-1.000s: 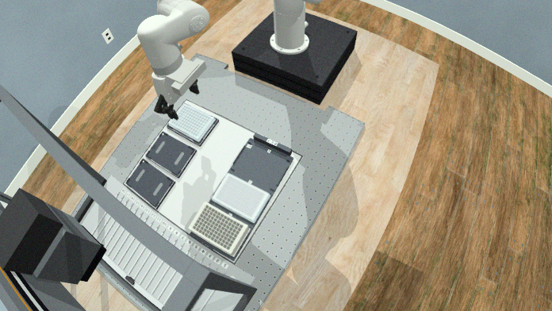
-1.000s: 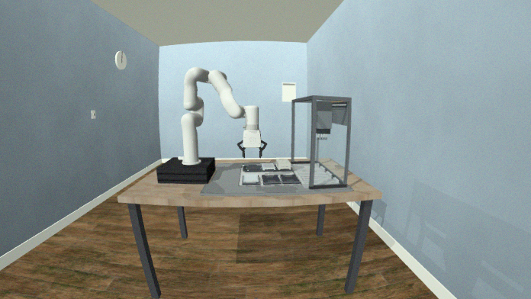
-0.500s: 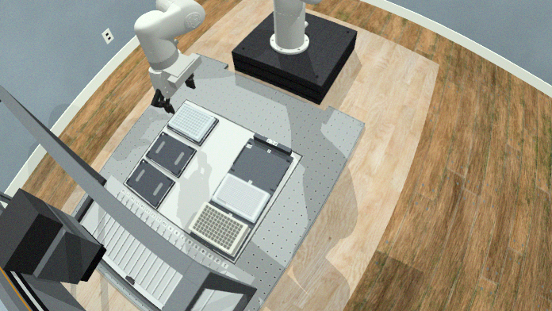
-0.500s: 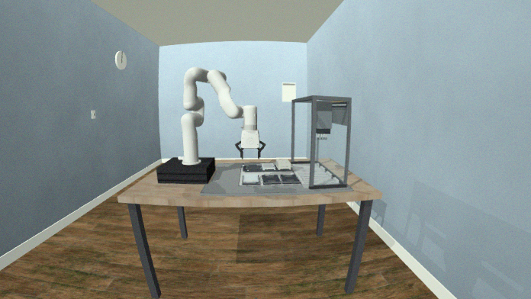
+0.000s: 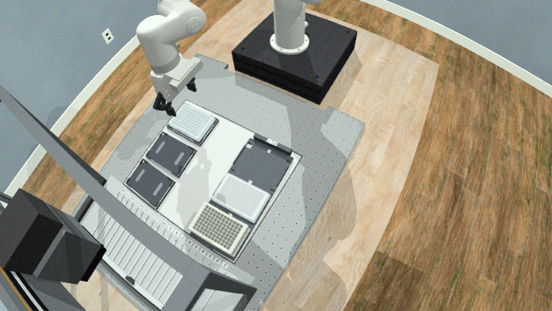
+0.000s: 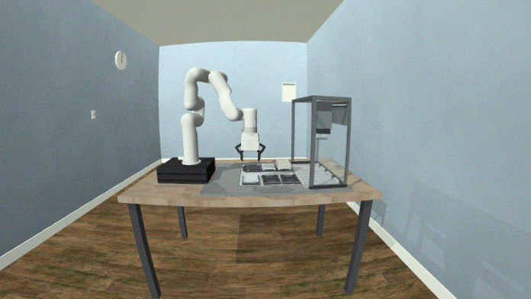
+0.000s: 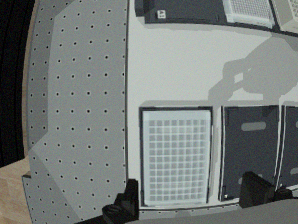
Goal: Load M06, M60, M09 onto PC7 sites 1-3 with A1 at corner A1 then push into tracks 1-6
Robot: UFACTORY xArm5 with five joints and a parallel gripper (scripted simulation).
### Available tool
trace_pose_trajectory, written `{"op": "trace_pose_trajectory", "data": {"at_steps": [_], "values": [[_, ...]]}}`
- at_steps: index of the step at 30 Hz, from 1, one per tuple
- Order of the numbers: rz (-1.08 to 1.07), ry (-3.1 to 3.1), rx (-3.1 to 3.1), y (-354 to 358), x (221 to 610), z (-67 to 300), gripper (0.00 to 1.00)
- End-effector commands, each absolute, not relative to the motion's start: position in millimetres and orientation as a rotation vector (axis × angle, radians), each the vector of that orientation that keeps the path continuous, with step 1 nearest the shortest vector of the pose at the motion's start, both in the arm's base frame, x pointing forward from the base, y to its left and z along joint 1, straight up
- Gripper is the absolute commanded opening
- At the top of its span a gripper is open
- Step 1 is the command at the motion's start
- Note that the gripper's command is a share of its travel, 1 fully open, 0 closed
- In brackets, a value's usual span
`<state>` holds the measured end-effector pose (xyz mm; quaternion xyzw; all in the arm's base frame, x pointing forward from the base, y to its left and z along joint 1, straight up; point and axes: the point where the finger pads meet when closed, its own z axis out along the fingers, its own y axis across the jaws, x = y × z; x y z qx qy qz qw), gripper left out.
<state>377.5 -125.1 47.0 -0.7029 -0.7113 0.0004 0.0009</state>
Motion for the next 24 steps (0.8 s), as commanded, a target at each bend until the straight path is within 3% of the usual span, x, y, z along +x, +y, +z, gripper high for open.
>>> {"op": "trace_pose_trajectory", "data": {"at_steps": [1, 24], "values": [[-0.009, -2.234, -2.208, -126, 379, 40, 1.00], [-0.009, -2.234, -2.208, -125, 379, 9, 1.00]]}}
